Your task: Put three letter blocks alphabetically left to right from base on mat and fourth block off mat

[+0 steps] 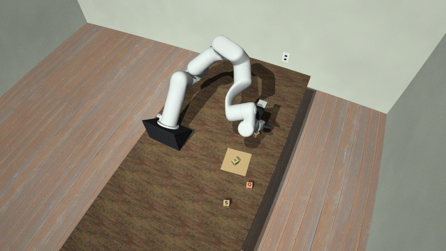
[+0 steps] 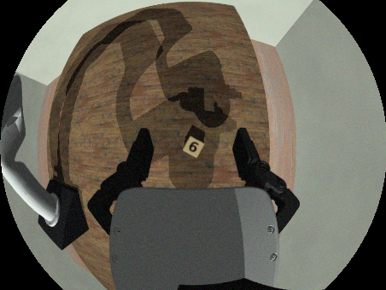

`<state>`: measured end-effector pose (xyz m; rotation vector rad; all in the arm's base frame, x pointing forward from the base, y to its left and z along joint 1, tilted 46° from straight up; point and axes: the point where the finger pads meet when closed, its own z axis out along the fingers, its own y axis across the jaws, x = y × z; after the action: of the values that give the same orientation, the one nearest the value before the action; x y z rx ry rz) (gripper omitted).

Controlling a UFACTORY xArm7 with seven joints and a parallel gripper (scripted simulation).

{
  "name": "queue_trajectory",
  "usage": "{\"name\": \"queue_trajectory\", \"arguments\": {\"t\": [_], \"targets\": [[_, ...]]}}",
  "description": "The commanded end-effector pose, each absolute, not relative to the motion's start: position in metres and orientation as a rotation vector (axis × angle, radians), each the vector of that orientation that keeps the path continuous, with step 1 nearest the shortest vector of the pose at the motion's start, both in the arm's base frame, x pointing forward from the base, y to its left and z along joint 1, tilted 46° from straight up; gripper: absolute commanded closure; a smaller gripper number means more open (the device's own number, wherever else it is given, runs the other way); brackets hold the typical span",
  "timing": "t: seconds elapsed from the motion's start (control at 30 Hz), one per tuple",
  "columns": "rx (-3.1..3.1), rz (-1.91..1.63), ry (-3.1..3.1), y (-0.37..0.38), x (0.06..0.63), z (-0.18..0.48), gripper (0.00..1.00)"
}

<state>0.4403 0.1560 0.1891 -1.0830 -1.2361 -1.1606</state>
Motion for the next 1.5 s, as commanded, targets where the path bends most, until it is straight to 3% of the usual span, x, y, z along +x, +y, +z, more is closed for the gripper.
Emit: {"name": "queue_trajectory", "arguments": {"t": [0.0, 1.47], "targets": [[-1.087, -1.164, -1.236, 0.154, 0.441, 0.189, 0.00], [-1.093, -1.163, -1.246, 0.141, 0.445, 0.176, 0.00]]}}
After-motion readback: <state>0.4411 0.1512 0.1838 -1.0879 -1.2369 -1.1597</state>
